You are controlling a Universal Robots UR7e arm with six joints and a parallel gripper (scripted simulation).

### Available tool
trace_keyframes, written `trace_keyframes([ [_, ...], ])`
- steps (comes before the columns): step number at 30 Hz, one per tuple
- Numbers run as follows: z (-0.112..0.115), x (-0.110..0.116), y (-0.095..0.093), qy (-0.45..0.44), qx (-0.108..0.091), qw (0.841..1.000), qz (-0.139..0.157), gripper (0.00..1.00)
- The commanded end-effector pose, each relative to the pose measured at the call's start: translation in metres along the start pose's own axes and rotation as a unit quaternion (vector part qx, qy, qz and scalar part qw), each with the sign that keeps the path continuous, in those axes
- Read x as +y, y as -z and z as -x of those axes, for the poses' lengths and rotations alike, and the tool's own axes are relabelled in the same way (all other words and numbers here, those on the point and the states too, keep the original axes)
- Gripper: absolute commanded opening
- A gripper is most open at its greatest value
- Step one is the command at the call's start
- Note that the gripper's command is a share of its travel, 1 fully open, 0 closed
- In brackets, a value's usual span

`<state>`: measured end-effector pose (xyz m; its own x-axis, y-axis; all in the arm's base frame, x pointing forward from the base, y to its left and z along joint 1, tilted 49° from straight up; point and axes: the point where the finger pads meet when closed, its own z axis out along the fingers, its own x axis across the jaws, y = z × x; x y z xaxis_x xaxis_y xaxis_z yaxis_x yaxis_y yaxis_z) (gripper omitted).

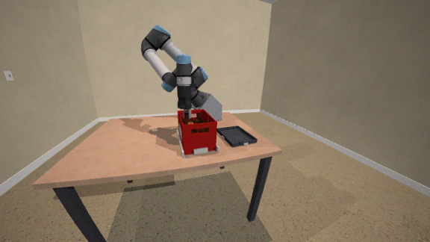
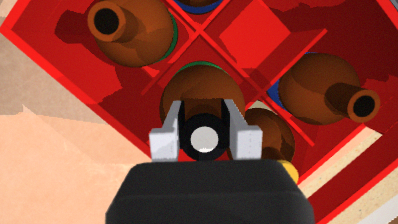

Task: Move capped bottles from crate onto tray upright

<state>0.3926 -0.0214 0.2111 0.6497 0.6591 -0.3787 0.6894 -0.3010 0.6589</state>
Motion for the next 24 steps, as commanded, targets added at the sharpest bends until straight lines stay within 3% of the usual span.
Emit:
trace_keyframes([
  [1,0.000,0.000,0.012,-0.001,-0.001,1.000,-0.001,0.00],
  [2,0.000,0.000,0.006,0.000,0.000,1.000,0.000,0.00],
  [16,0.000,0.000,0.053,-0.001,-0.001,1.000,-0.001,0.00],
  [19,0.000,0.000,0.047,0.000,0.001,1.000,0.001,0.00],
  [24,0.000,0.000,0.064,0.000,0.000,1.000,0.000,0.00],
])
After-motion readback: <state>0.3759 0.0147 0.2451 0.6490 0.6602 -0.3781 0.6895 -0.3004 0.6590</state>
